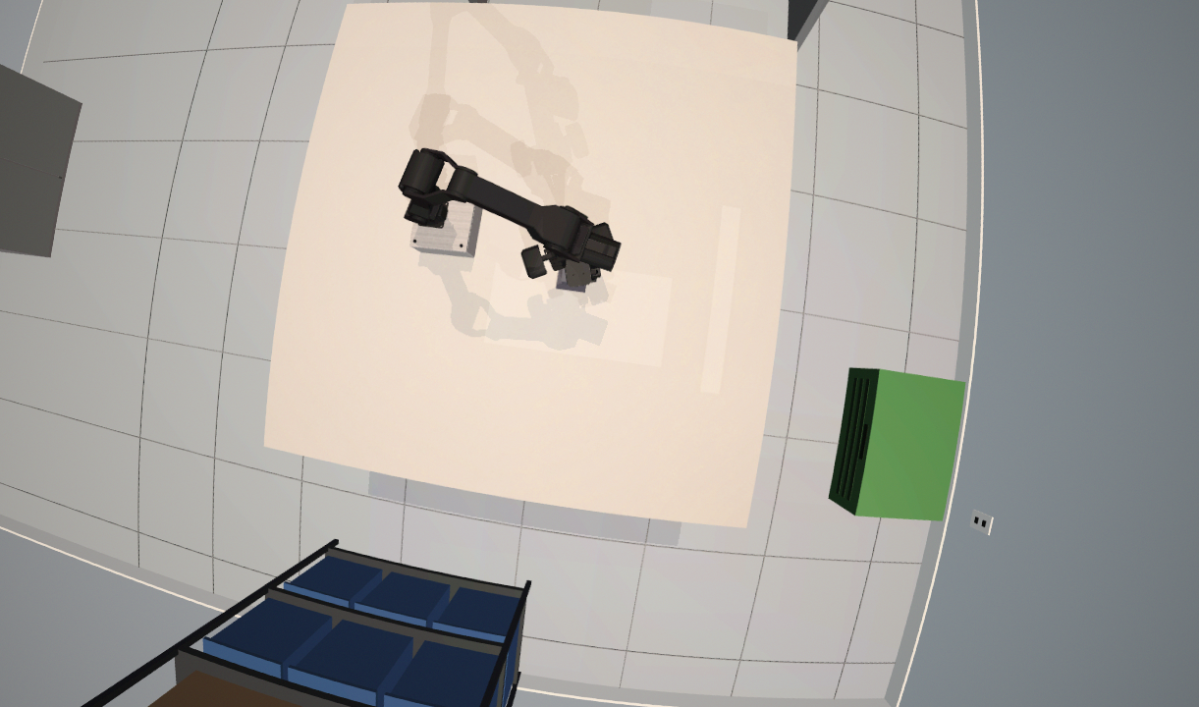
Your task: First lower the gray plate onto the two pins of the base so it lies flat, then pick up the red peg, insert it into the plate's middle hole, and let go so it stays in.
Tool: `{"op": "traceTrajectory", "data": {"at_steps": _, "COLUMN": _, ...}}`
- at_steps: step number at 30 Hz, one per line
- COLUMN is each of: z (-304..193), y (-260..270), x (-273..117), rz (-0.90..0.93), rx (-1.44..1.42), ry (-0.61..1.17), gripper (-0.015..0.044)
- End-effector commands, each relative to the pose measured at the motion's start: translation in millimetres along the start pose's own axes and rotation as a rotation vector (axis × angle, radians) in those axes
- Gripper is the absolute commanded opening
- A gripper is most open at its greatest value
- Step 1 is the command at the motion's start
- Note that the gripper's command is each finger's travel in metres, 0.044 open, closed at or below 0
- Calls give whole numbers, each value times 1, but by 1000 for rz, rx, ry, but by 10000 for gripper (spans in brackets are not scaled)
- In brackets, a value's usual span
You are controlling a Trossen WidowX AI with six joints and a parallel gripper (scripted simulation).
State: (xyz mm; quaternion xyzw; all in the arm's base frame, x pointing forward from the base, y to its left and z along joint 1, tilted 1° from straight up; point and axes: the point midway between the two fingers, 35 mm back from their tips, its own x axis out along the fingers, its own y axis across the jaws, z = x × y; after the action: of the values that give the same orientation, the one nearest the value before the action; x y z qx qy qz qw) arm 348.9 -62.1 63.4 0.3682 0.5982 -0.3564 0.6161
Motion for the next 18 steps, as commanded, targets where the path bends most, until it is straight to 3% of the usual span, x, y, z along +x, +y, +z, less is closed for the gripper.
{"op": "traceTrajectory", "data": {"at_steps": 1, "z": 0, "y": 1, "x": 1, "rz": 1, "rx": 1, "ry": -1, "gripper": 0}}
{"op": "traceTrajectory", "data": {"at_steps": 9, "z": 0, "y": 0, "x": 0, "rz": 0, "rx": 0, "ry": 0, "gripper": 0}}
{"op": "traceTrajectory", "data": {"at_steps": 15, "z": 0, "y": 0, "x": 0, "rz": 0, "rx": 0, "ry": 0, "gripper": 150}}
{"op": "traceTrajectory", "data": {"at_steps": 18, "z": 0, "y": 0, "x": 0, "rz": 0, "rx": 0, "ry": 0, "gripper": 150}}
